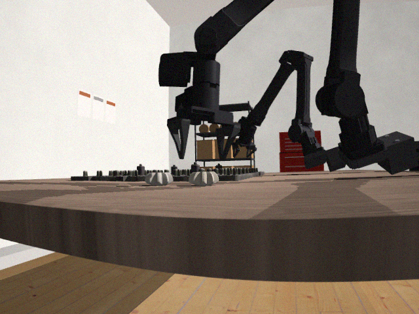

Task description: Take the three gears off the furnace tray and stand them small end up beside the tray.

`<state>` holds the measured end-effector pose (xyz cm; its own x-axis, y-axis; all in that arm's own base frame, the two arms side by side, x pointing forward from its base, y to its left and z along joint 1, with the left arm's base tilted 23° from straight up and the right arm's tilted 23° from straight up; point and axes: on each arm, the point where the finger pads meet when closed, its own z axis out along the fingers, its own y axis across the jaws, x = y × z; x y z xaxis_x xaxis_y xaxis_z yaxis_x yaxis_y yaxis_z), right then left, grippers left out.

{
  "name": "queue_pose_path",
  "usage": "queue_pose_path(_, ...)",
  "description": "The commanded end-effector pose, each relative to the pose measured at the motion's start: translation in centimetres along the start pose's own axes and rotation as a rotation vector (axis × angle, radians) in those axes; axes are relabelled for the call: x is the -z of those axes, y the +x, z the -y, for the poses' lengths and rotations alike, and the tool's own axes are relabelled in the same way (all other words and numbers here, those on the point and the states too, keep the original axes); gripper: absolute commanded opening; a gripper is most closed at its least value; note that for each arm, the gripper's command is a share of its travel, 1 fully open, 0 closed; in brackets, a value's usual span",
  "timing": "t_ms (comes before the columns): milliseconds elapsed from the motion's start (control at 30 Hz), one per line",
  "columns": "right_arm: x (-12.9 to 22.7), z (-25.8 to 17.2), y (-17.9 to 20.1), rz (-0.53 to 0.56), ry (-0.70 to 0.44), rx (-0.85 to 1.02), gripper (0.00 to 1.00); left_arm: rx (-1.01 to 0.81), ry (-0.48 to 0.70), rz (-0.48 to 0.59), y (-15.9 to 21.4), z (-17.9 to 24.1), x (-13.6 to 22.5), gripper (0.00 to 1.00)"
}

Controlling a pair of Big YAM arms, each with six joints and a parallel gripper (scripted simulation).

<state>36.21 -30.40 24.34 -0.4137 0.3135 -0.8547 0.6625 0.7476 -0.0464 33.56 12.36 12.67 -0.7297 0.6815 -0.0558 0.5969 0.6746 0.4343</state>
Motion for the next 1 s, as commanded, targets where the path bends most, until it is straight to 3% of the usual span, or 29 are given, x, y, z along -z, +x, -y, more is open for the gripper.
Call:
queue_pose_path(0, 0.3, -0.1, -1.7, 0.034, -0.003, 0.001, 1.00, 0.246, -0.081, 0.072, -0.2, -1.7, 1.3, 1.00)
queue_pose_path(367, 0.3, -0.1, -1.7, 0.034, -0.003, 0.001, 1.00, 0.811, -0.220, 0.375, -2.5, -2.9, 3.8, 1.00)
queue_pose_path(667, 0.3, -0.1, -1.7, 0.034, -0.003, 0.001, 1.00, 1.052, -0.297, 0.508, -3.1, -3.6, 4.9, 1.00)
queue_pose_path(967, 0.3, -0.1, -1.7, 0.034, -0.003, 0.001, 1.00, 1.051, -0.335, 0.490, -2.8, -3.5, 4.4, 1.00)
